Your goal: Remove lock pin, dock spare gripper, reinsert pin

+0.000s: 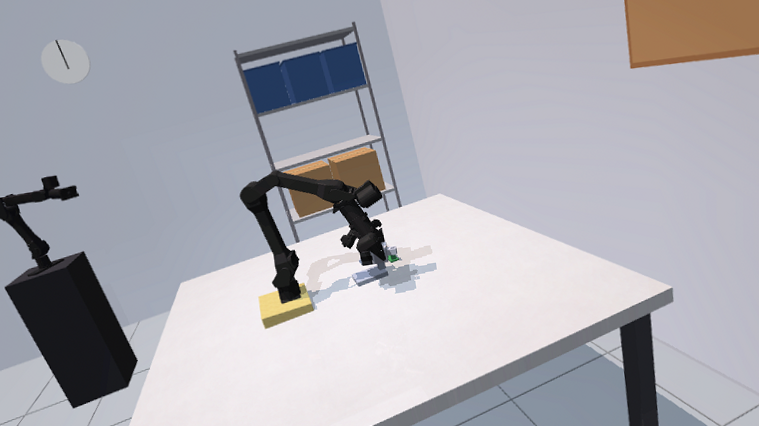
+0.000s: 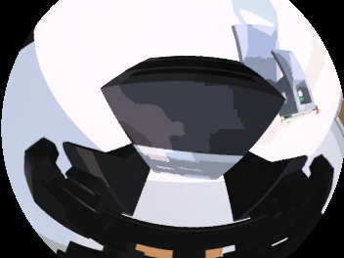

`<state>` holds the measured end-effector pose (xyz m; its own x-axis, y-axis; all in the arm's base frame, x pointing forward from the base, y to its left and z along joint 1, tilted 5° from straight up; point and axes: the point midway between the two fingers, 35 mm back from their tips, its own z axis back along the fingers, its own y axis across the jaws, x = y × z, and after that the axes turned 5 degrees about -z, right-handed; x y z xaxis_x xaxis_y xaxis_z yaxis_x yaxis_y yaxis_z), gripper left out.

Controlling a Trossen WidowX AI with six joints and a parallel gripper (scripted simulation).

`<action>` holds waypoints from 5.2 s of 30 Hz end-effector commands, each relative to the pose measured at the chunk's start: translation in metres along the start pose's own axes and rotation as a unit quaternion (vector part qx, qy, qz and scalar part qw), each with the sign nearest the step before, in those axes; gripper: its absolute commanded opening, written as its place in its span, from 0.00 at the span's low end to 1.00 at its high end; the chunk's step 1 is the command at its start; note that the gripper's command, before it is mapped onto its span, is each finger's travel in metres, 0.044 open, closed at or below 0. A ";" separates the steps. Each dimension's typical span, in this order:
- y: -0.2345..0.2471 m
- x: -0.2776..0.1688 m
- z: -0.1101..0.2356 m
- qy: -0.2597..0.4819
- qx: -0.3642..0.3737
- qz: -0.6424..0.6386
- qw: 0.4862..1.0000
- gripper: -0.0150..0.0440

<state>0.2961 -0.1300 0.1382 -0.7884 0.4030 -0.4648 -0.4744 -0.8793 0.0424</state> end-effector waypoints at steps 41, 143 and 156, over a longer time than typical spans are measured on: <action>-0.037 0.103 0.013 -0.285 -0.250 -0.148 0.914 0.25; -0.067 0.101 0.061 -0.598 -0.021 -0.758 0.259 0.25; -0.067 0.101 0.061 -0.595 0.076 -0.789 0.131 0.25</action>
<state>0.2233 -0.0147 0.1400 0.8561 -0.0679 0.5123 -0.4049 0.5278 0.7466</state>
